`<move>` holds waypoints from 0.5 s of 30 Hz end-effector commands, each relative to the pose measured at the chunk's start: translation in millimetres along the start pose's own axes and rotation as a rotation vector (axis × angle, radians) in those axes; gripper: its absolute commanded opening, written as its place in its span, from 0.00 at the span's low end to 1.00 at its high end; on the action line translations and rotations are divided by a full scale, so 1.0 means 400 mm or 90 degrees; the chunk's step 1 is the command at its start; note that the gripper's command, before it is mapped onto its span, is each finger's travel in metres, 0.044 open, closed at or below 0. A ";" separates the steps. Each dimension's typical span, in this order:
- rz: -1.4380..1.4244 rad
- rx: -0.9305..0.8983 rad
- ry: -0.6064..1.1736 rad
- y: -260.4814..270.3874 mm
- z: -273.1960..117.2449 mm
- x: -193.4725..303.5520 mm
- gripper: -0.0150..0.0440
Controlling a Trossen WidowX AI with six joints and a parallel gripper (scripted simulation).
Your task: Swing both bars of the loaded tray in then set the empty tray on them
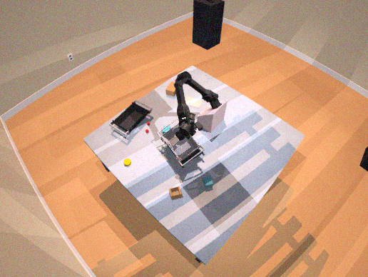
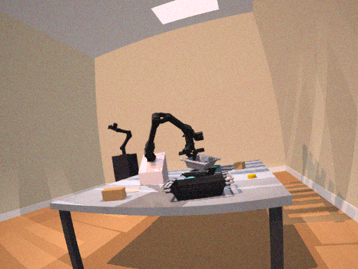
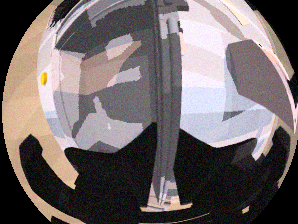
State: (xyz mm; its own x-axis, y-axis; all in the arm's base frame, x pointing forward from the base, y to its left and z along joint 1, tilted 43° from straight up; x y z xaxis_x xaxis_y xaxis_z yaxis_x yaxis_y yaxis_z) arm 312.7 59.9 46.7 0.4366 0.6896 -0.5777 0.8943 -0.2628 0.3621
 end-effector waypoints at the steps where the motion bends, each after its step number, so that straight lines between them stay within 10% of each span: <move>1: -0.003 0.014 -0.003 -0.007 0.010 -0.005 0.25; 15: -0.003 0.014 -0.003 -0.017 0.027 -0.007 0.25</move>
State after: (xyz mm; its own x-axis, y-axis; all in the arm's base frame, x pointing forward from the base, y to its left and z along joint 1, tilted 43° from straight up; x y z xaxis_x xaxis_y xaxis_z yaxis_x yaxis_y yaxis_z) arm 311.0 57.9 43.4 0.4374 0.6901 -0.5766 0.8934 -0.2602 0.3663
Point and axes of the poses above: the point midway between the two fingers, 35 mm back from their tips, its own z axis out along the fingers, its own y axis across the jaws, x = y × z, the point moved 9 cm from there along -z, back along the fingers, and after that the axes turned 13 degrees about z, right-handed, at the moved point
